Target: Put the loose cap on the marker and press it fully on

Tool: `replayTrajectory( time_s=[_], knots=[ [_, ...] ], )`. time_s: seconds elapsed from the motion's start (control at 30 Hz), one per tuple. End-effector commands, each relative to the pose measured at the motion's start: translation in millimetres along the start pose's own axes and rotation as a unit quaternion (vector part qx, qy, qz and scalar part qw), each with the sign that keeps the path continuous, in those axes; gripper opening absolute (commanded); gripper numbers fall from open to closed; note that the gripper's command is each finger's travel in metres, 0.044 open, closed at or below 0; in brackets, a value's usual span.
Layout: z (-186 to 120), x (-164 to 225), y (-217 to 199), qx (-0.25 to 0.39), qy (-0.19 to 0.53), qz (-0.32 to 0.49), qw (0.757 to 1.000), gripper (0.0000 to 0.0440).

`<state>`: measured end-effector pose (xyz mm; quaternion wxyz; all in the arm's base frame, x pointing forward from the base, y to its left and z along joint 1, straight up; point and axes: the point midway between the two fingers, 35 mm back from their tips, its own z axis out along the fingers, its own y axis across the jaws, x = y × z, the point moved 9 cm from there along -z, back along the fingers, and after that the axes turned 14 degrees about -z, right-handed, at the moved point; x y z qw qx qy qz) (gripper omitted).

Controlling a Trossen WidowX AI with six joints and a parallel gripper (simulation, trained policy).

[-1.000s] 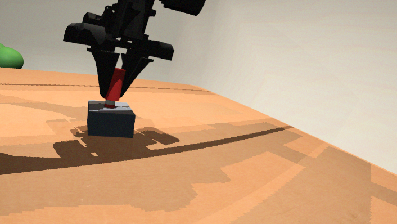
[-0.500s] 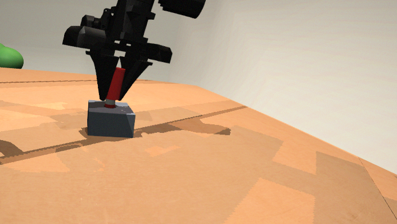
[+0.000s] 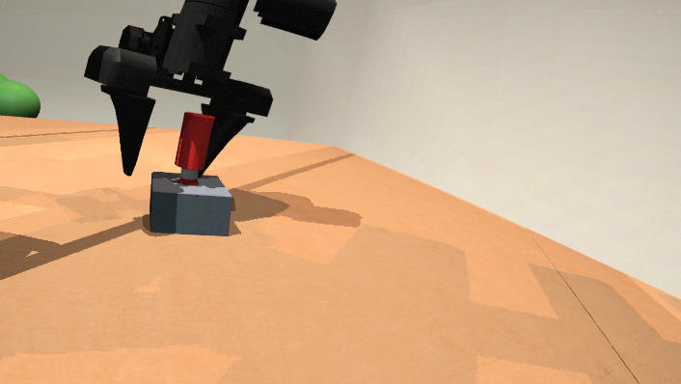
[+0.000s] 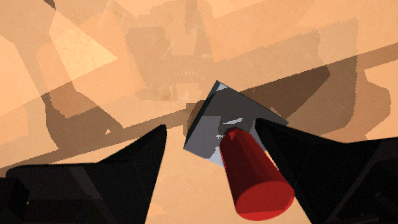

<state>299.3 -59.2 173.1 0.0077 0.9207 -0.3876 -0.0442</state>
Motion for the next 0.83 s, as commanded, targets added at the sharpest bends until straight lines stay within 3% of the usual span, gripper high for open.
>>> replayTrajectory(
  time_s=[0.0,0.8],
  knots=[
    [-4,-3,0,0.011,0.008,-0.007,1.0,0.044],
    [-74,-14,9,0.067,0.069,-0.023,0.995,0.0432]
  ],
)
